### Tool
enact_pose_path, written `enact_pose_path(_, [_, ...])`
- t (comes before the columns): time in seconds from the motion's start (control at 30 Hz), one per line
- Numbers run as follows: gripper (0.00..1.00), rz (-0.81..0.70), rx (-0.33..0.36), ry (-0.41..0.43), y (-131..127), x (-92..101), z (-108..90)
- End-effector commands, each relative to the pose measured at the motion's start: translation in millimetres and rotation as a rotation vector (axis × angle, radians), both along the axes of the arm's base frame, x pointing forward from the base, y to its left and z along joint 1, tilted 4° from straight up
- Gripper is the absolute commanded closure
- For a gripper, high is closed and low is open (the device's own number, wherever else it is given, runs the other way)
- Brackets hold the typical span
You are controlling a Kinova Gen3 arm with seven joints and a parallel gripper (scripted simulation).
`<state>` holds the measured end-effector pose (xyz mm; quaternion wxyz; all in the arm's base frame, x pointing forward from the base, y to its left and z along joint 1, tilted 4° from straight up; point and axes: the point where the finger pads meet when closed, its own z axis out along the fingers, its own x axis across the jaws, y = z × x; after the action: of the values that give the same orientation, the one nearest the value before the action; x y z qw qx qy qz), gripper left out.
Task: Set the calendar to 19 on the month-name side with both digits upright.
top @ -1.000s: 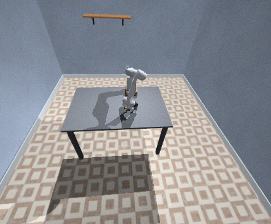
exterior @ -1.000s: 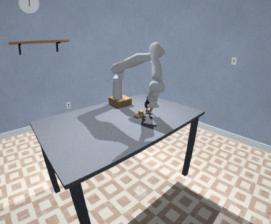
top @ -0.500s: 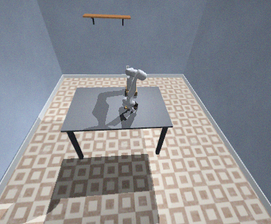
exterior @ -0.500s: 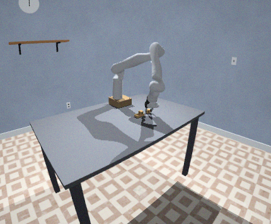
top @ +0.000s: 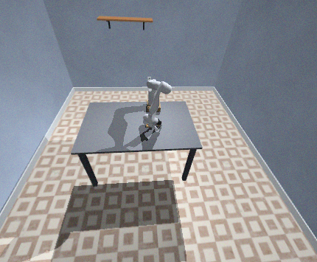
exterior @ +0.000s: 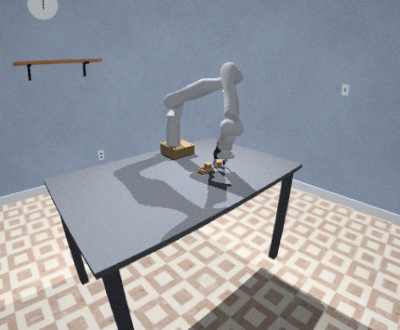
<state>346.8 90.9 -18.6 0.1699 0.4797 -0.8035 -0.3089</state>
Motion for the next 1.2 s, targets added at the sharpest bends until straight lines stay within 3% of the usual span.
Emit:
enact_pose_path(0.0, [0.00,0.000,0.001,-0.001,0,0.5,0.7])
enact_pose_path(0.57, [0.00,0.000,0.001,-0.001,0,-0.3,12.2])
enact_pose_path(1.0, [0.00,0.000,0.001,-0.001,1,-3.3,54.6])
enact_pose_path(1.17, [0.00,0.000,0.001,-0.001,1,-3.8,62.0])
